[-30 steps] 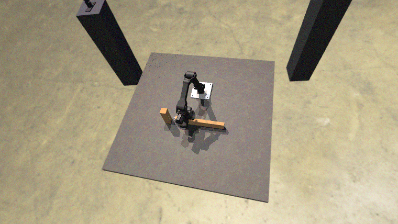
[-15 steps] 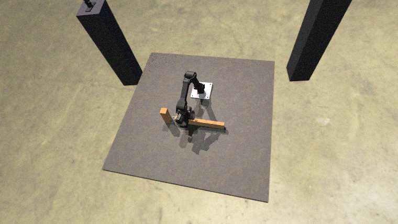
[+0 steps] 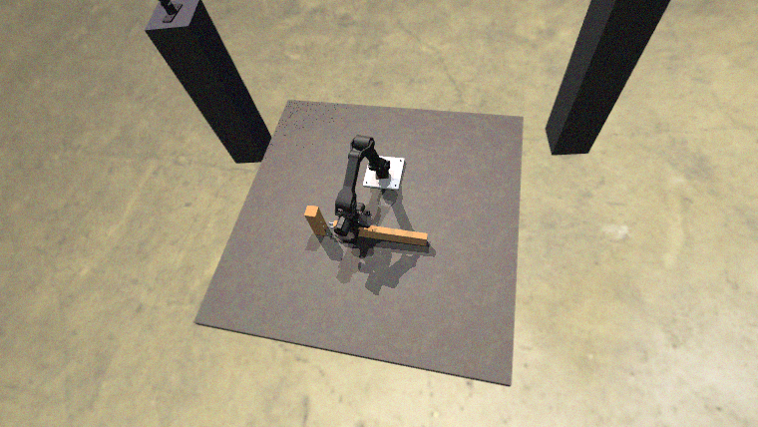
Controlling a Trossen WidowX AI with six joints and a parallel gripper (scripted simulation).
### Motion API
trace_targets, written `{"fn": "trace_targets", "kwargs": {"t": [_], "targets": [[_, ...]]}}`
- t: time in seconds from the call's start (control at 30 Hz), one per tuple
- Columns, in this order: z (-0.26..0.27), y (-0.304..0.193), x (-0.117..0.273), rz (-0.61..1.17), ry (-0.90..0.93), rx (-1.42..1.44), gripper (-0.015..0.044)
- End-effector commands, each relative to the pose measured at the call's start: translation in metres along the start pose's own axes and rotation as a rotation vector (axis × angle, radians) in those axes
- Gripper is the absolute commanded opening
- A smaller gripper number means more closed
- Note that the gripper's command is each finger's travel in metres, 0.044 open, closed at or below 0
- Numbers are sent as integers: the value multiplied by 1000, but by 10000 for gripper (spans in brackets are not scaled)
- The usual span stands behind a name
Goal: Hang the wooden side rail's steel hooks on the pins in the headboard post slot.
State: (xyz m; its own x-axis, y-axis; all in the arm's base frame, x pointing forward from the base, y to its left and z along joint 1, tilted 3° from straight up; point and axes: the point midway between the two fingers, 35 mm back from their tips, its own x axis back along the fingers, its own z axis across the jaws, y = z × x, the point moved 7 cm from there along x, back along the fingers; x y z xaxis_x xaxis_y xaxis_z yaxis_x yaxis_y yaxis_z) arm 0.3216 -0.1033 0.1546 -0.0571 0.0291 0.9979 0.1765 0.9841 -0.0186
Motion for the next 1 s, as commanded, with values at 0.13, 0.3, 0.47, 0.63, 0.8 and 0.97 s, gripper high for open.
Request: {"fn": "trace_targets", "kwargs": {"t": [0.13, 0.3, 0.47, 0.63, 0.8, 0.97], "targets": [[-1, 0, 9, 2, -22, 5, 0], [-1, 0, 10, 2, -22, 5, 0], [-1, 0, 11, 2, -22, 5, 0], [-1, 0, 11, 2, -22, 5, 0], [-1, 0, 12, 2, -22, 5, 0], [-1, 0, 13, 2, -22, 5, 0]]}}
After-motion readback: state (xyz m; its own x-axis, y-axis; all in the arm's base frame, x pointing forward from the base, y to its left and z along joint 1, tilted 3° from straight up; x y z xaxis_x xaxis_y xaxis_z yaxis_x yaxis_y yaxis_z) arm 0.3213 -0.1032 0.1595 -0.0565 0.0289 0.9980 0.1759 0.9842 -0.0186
